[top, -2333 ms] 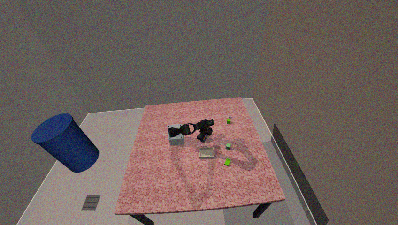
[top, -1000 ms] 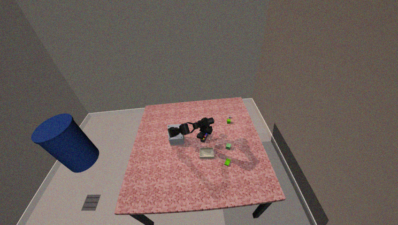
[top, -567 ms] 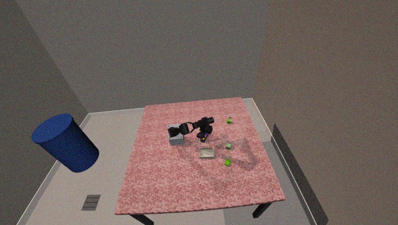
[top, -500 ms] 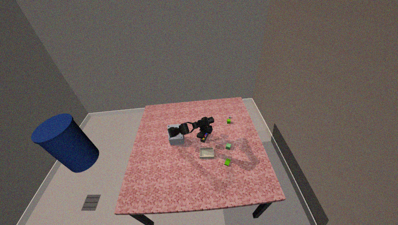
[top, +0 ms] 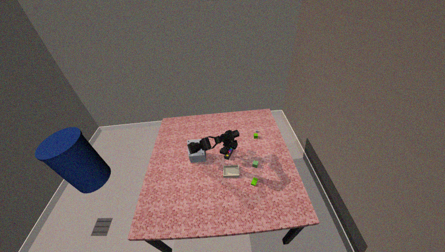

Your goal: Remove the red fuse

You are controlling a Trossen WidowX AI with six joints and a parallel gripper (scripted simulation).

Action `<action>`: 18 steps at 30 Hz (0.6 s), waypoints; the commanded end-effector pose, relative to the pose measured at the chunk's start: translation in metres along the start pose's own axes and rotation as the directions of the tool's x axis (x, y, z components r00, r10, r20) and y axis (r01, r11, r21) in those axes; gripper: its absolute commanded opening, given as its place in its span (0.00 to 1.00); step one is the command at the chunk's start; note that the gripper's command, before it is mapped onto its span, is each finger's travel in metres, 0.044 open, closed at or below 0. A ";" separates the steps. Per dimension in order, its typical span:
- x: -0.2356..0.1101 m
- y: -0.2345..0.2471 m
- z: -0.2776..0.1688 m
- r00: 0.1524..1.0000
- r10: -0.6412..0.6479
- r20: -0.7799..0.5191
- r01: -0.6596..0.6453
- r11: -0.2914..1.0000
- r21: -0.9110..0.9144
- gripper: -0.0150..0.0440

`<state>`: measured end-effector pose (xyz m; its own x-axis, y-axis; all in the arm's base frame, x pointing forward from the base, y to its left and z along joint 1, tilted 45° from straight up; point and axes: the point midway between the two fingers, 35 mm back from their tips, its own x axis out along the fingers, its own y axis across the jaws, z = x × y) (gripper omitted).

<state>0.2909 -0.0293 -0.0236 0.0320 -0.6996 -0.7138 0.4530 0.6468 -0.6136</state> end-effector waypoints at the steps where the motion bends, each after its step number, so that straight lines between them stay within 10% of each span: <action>1: -0.003 0.000 0.000 1.000 0.003 -0.003 -0.003 1.000 0.006 0.25; 18: -0.019 0.000 0.000 1.000 0.003 -0.003 -0.003 1.000 0.005 0.25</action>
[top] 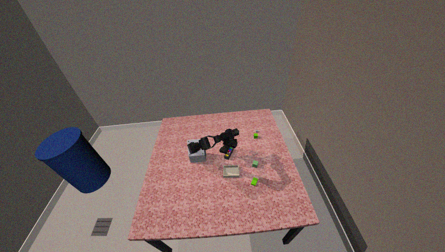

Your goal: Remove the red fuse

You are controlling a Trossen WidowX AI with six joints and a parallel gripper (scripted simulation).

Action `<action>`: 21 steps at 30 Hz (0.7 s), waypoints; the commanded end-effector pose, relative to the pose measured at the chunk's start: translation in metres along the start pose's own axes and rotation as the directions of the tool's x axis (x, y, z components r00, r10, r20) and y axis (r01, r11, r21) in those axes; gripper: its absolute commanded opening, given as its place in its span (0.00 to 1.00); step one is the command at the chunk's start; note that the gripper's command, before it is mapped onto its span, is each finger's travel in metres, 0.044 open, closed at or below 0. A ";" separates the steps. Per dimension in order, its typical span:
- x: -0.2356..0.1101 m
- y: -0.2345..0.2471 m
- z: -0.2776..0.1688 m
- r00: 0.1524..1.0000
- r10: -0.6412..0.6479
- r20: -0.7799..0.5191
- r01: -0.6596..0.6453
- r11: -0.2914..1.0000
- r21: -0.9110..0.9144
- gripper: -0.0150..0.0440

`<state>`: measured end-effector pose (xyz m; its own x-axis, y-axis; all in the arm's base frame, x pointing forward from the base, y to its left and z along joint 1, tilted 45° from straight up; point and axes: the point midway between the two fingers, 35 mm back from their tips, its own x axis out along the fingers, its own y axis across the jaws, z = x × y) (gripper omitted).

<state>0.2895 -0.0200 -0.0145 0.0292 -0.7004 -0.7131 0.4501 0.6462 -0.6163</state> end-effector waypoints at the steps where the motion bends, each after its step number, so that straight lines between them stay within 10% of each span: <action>1: -0.007 0.001 0.001 1.000 0.006 -0.001 -0.006 1.000 0.009 0.25; 21: -0.016 -0.054 0.049 1.000 0.021 -0.007 -0.021 1.000 0.008 0.25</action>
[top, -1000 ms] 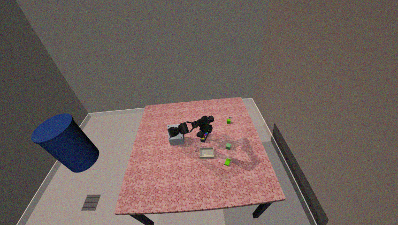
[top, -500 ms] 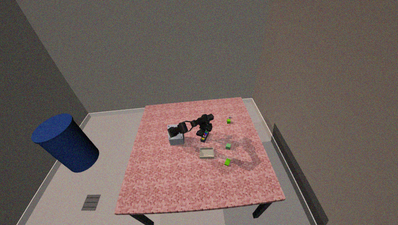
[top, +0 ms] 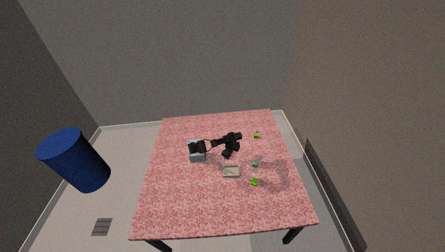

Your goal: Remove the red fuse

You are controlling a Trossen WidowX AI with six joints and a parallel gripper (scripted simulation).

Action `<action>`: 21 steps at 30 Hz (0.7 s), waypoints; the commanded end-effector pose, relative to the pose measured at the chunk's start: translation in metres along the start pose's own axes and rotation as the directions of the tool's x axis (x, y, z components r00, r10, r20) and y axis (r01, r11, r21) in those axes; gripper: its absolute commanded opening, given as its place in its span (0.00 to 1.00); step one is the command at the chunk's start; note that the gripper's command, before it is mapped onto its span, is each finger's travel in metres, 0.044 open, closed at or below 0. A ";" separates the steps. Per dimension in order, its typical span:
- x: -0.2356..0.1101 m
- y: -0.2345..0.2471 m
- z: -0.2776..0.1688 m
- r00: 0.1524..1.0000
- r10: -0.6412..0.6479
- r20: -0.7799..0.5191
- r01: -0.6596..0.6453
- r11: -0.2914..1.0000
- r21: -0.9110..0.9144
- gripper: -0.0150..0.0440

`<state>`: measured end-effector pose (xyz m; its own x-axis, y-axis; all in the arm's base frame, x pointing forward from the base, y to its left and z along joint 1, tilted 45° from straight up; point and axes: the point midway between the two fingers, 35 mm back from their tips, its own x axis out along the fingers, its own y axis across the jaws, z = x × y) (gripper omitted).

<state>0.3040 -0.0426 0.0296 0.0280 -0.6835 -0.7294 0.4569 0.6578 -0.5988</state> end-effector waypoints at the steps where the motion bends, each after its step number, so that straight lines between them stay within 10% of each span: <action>1: -0.002 -0.025 0.019 1.000 0.001 0.005 -0.001 1.000 -0.001 0.25; 21: -0.003 -0.112 0.057 1.000 -0.022 0.016 0.022 1.000 0.002 0.25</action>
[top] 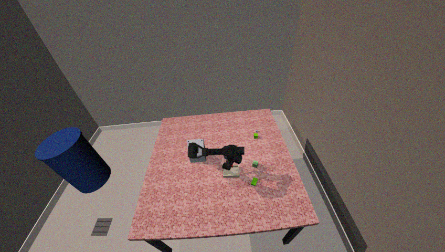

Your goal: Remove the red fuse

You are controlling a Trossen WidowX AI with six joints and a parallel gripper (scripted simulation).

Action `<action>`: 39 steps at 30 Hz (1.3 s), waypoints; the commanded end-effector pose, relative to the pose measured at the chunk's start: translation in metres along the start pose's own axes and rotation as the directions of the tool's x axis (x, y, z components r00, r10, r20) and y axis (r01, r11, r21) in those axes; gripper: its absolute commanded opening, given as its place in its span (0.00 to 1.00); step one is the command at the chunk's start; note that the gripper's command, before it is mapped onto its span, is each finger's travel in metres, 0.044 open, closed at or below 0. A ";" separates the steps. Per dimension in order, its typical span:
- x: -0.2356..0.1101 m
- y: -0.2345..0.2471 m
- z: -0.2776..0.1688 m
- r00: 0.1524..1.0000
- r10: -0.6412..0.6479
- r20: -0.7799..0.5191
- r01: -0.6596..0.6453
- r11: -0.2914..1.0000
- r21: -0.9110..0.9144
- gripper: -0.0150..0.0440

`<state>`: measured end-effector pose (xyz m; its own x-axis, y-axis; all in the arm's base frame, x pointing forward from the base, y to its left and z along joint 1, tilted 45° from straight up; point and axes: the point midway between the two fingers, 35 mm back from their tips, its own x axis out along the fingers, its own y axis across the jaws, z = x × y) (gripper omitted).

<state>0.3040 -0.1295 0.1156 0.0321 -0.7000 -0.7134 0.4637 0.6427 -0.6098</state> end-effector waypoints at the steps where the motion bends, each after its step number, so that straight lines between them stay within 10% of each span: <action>1: 0.002 -0.004 0.001 1.000 -0.004 0.002 0.004 1.000 -0.006 0.25; 28: 0.039 -0.004 0.001 1.000 -0.006 0.003 0.006 1.000 -0.006 0.25; 39: 0.036 -0.006 0.002 1.000 -0.009 0.006 0.009 1.000 0.003 0.74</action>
<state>0.3046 -0.1591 0.0935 0.0331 -0.7076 -0.7058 0.4652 0.6360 -0.6157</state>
